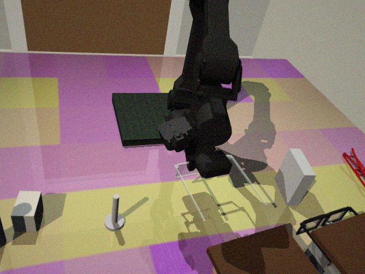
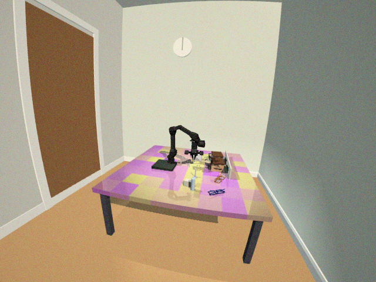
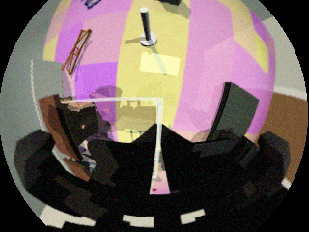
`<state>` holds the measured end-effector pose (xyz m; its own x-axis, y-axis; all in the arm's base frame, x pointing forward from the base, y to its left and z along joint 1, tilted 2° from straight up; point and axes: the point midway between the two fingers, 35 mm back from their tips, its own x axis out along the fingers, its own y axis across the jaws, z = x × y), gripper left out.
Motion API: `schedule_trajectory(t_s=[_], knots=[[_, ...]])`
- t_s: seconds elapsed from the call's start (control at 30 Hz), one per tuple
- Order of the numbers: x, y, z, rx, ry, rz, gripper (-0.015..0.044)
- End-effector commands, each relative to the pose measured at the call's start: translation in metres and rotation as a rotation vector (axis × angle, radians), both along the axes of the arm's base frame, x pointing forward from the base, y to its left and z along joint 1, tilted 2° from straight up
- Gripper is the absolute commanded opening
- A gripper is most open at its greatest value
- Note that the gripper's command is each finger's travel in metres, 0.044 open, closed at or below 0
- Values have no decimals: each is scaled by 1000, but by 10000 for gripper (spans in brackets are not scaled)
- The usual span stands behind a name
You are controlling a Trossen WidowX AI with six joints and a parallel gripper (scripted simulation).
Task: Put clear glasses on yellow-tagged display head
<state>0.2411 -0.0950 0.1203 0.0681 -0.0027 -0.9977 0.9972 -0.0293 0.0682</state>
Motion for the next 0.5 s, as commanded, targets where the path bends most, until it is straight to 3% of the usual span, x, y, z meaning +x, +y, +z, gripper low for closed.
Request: schedule_trajectory(t_s=[0.0,0.47], knots=[[0,0,-6,-2,4,-5,0],[1,-1,-19,-2,4,-5,0]])
